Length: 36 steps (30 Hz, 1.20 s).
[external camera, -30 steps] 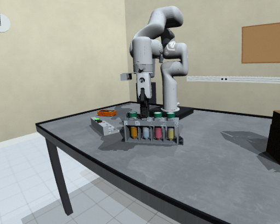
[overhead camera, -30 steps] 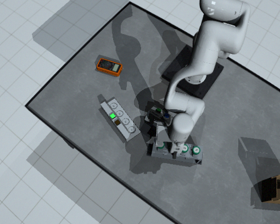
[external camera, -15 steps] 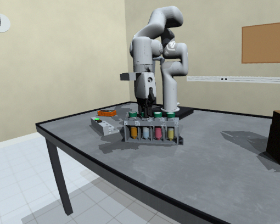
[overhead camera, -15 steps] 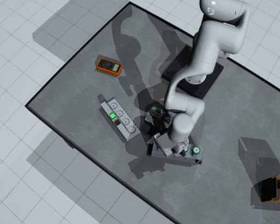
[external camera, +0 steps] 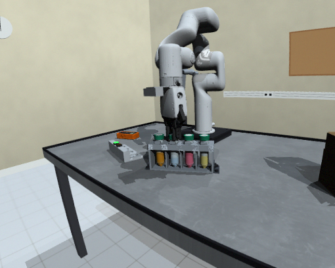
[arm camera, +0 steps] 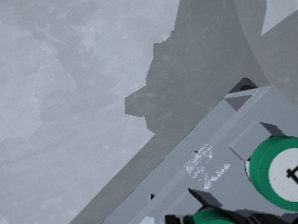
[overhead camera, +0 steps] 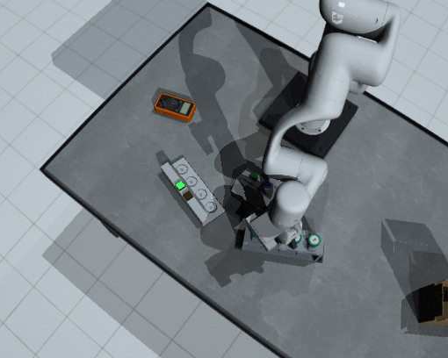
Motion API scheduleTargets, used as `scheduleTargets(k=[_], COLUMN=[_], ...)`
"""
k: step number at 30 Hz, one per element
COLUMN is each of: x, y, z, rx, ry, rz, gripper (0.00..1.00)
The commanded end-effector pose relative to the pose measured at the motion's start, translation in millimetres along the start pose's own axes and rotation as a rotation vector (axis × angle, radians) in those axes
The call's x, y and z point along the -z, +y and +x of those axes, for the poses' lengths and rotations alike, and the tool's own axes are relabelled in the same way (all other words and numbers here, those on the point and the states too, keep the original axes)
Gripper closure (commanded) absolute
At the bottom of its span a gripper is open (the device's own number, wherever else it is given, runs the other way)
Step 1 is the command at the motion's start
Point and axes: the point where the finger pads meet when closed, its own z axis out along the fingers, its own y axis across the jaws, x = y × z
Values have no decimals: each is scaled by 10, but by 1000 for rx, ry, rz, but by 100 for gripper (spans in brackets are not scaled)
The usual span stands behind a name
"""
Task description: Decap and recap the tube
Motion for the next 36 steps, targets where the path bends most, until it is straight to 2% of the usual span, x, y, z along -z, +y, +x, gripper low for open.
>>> scheduleTargets(k=[1,14,16,31,33,36], x=[18,12,12,5,5,4], y=[-12,-11,-11,-11,-11,-11], z=[16,16,16,15,15,15], rx=[0,-642,-642,-1379,-1379,-1550], ry=[5,4,4,2,2,1], rz=[4,5,5,6,6,7], gripper=[100,100,100,100,100,100])
